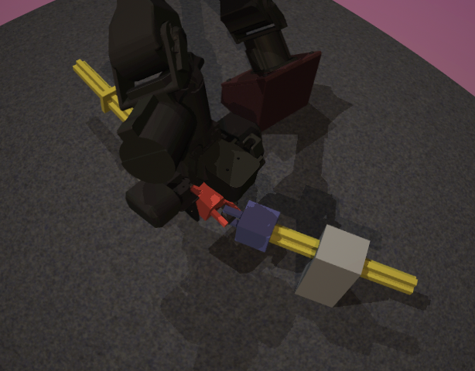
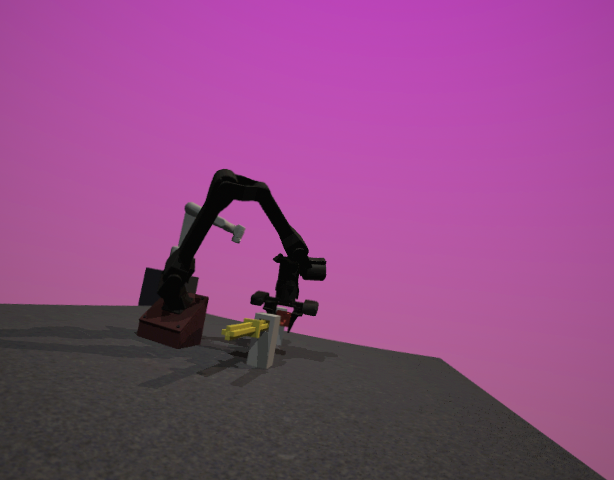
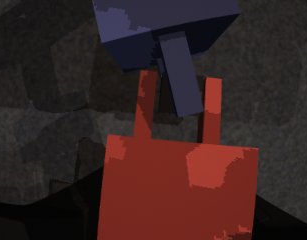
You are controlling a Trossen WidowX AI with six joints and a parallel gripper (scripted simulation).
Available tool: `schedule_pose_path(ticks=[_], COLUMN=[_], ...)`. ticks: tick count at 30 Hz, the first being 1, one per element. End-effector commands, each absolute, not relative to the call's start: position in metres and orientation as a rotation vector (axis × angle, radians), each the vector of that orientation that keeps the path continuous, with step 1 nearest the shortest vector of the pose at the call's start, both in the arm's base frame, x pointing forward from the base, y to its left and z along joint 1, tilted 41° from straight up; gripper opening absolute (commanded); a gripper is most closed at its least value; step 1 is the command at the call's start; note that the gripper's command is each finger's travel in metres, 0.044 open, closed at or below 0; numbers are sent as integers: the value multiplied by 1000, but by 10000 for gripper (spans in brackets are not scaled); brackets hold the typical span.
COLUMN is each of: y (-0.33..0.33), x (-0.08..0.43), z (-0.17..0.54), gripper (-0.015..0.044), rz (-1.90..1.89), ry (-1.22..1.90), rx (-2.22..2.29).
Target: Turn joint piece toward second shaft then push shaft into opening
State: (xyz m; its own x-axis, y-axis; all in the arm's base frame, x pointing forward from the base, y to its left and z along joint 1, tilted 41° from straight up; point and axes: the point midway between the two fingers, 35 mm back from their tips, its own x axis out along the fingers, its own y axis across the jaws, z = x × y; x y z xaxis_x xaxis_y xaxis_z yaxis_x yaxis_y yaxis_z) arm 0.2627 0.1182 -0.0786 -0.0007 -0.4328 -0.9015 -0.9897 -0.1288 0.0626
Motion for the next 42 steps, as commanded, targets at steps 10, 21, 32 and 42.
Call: schedule_pose_path(ticks=[10, 21, 32, 42], y=[118, 118, 118, 119], x=[263, 263, 263, 262], z=[-79, -79, -79, -78], gripper=[0, 226, 440, 440], rz=[1094, 1094, 1094, 1082], ry=[1489, 1489, 1489, 1509], rx=[-1630, -1630, -1630, -1641])
